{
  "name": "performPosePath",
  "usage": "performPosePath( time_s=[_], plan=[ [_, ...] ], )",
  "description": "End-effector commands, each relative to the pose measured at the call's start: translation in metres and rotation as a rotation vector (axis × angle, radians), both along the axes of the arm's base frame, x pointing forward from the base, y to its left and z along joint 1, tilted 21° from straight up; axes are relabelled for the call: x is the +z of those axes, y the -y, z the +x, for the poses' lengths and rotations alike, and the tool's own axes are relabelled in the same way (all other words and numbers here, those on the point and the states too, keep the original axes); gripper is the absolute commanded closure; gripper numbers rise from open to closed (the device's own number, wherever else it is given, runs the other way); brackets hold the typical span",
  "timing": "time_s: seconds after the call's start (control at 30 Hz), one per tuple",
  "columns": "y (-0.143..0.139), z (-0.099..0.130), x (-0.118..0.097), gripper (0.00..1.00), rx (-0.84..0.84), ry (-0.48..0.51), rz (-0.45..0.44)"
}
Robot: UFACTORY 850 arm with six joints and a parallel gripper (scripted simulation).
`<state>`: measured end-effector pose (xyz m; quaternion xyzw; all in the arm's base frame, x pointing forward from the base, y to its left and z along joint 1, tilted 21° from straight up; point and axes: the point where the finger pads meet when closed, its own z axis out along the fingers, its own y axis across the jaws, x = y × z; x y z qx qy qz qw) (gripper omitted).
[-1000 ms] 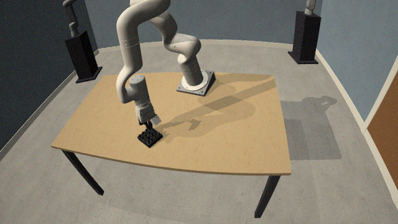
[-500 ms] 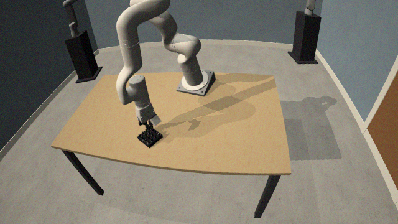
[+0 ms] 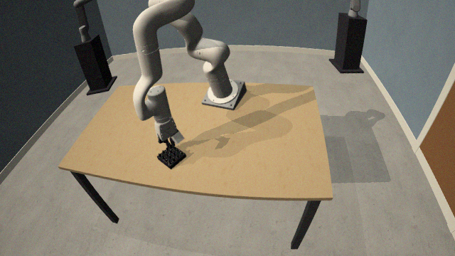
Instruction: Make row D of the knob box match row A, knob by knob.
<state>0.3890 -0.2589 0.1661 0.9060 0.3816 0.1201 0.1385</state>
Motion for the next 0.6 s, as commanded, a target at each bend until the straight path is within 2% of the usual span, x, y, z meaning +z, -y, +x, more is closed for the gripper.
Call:
performPosePath(
  time_s=[0.0,0.57],
  plan=[
    [0.0004,0.0005,0.001,0.81,0.001,-0.007,0.008],
    [-0.0006,-0.0015,0.0071,0.81,0.001,-0.007,0.008]
  ],
)
